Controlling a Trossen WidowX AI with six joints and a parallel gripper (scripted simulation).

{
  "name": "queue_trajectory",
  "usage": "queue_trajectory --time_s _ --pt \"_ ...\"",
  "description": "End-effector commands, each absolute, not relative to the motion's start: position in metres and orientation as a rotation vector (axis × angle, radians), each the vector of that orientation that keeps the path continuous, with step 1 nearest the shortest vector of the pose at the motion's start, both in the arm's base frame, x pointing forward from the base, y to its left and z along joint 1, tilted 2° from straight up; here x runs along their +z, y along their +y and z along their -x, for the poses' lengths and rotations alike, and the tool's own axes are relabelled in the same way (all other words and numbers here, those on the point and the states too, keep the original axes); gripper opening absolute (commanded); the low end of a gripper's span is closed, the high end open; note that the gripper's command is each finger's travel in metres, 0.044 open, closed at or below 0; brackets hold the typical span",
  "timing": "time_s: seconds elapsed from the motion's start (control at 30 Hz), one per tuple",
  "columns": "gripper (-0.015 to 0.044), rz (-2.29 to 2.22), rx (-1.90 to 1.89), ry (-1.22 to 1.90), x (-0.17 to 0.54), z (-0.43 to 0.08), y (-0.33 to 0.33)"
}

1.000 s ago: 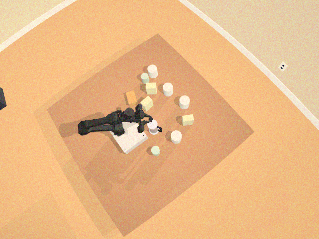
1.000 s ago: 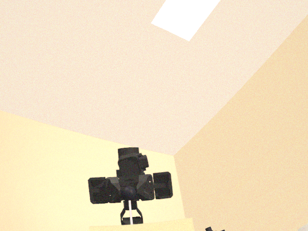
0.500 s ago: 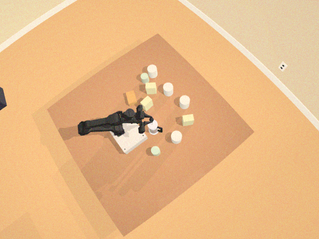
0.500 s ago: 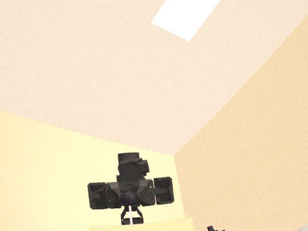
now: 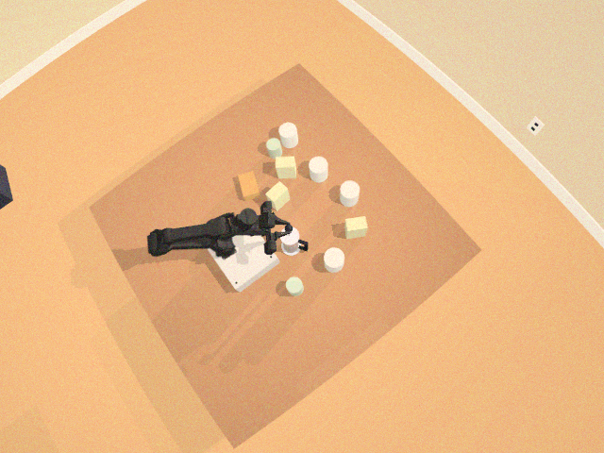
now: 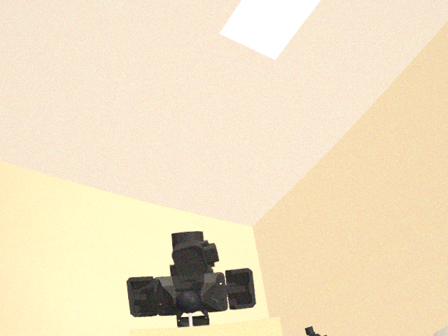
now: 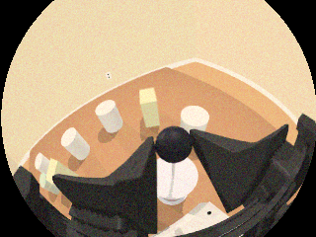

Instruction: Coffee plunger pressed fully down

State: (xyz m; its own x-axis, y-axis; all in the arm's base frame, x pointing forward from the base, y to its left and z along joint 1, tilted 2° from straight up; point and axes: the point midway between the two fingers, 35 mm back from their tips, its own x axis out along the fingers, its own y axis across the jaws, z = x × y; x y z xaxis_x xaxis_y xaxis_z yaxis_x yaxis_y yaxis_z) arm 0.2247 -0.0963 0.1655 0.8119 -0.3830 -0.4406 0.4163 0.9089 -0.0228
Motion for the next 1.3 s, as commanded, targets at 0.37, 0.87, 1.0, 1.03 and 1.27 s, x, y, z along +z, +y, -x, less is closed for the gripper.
queue_trajectory --time_s 0.37,0.87,1.0,1.03,1.27 --pt "0.0127 -0.079 -0.423 0.502 0.125 -0.225 -0.098" --pt "0.0127 -0.079 -0.423 0.502 0.111 -0.233 -0.102" --pt "0.0127 -0.079 -0.423 0.501 0.112 -0.236 -0.103" --pt "0.0127 -0.079 -0.423 0.501 0.112 -0.236 -0.103" --pt "0.0127 -0.079 -0.423 0.501 0.113 -0.239 -0.105"
